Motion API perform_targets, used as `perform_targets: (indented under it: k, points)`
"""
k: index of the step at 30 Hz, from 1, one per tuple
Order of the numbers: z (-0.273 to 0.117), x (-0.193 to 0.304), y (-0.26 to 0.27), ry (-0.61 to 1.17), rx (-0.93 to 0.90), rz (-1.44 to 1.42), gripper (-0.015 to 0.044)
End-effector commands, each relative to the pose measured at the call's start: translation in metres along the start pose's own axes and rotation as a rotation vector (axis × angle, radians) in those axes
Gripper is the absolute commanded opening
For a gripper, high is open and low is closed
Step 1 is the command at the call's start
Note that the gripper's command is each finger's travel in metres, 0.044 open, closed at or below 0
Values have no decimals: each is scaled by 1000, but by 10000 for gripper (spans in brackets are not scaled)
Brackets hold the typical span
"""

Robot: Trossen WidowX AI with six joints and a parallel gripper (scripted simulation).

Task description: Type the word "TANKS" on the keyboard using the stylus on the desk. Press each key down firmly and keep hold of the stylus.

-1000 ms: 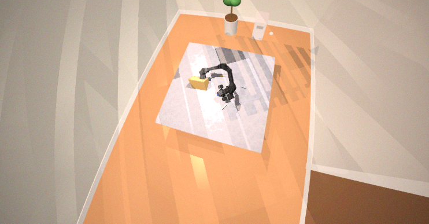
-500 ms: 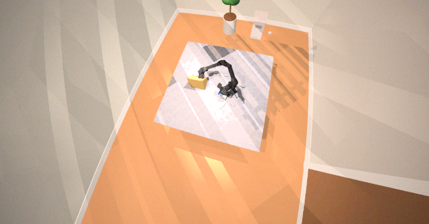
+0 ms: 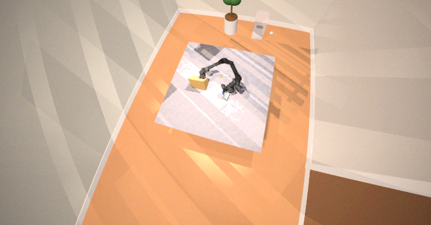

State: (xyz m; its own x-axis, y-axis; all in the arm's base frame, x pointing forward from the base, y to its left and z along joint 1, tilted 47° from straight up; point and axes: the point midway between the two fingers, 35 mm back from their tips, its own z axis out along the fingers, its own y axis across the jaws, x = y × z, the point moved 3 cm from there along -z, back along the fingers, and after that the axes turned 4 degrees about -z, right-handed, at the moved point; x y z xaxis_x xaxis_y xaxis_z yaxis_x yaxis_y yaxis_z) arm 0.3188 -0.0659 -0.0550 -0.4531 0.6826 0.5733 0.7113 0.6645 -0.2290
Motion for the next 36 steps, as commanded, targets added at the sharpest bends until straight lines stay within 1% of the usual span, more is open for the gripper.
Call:
perform_targets:
  k: [1,19,36]
  points:
    - [-13,4,6,-61,17,-165,0]
    - [-49,32,34,-225,181,-903,0]
    - [-81,67,57,-307,431,-1575,0]
